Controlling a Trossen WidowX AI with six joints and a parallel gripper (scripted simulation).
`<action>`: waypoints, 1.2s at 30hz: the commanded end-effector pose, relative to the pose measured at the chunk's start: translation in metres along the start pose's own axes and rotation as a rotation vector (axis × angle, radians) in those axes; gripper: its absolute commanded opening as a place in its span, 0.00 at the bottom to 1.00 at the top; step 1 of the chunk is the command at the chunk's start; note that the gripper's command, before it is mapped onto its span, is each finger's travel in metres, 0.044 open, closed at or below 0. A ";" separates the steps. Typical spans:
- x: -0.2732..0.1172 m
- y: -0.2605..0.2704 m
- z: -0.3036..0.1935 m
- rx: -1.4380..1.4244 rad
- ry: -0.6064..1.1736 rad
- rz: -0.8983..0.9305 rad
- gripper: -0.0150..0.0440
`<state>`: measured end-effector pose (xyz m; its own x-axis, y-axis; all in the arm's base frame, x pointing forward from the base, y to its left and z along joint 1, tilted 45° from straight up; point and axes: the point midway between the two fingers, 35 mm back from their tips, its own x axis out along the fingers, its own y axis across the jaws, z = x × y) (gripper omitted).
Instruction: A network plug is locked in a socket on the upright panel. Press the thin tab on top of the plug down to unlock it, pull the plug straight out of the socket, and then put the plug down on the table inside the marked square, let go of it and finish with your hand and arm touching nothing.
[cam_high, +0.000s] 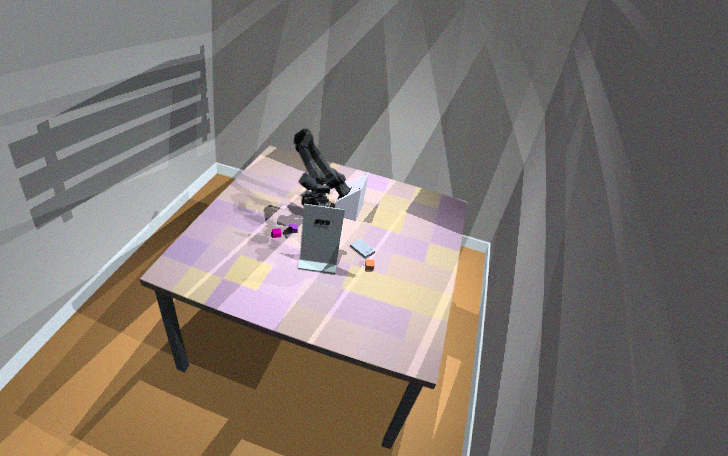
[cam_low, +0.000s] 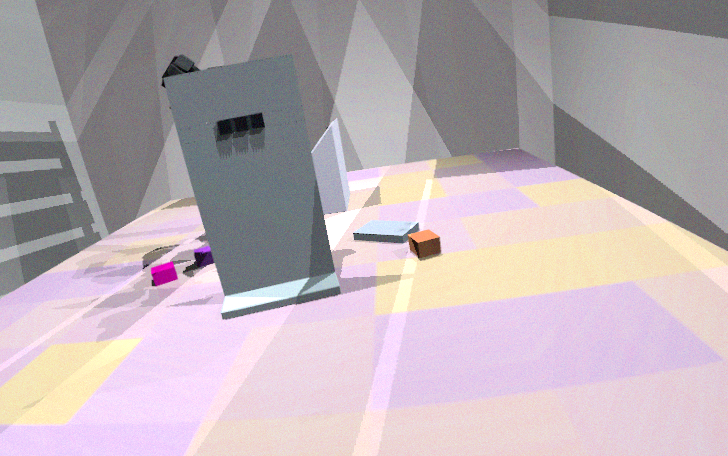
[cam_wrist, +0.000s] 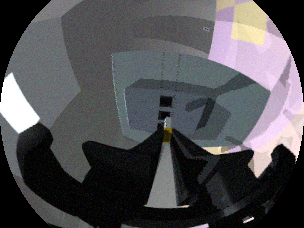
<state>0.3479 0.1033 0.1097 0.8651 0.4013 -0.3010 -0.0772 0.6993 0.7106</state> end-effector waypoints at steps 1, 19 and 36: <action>-0.003 0.000 -0.001 0.003 0.001 -0.001 0.25; -0.011 0.000 -0.003 0.003 0.001 -0.002 0.25; -0.018 0.000 -0.004 0.003 0.002 -0.002 0.25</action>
<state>0.3332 0.0979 0.1120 0.8667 0.3959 -0.3035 -0.0708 0.6998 0.7108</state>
